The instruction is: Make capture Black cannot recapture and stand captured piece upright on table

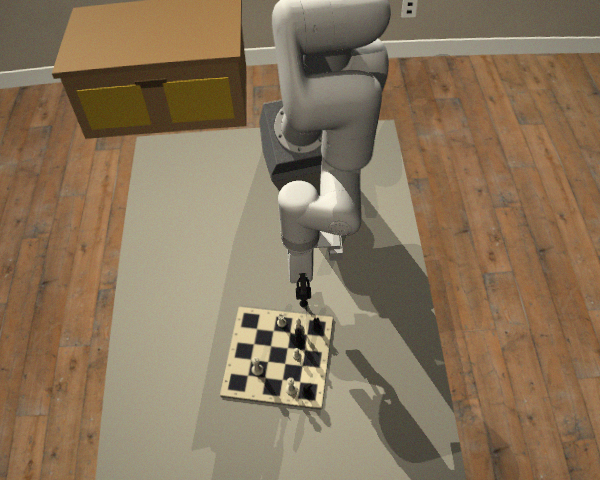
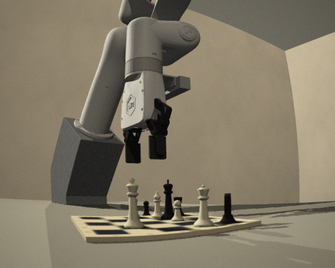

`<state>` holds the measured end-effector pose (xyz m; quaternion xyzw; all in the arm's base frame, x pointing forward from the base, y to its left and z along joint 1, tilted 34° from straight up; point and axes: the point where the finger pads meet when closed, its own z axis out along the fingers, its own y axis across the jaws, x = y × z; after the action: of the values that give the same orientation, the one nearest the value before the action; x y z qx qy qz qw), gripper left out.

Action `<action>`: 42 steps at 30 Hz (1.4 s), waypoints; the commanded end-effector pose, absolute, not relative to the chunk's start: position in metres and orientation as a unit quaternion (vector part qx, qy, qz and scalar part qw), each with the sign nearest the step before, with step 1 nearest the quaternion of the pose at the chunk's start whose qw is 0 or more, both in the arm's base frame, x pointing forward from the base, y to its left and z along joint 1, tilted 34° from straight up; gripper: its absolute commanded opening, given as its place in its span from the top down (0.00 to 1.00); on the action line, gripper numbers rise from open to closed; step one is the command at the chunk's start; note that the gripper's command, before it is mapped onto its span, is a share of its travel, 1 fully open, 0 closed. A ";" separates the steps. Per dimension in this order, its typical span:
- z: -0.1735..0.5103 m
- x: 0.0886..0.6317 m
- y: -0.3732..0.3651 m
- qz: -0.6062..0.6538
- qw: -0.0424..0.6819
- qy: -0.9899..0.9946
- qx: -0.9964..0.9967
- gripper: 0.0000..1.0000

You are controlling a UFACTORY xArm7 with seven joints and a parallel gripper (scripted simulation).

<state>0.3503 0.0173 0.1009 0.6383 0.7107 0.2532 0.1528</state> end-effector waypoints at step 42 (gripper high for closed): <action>0.174 0.464 0.003 0.084 0.283 0.955 -0.004 0.65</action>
<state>0.4621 0.0025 0.1719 0.0220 0.9514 0.0932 0.2927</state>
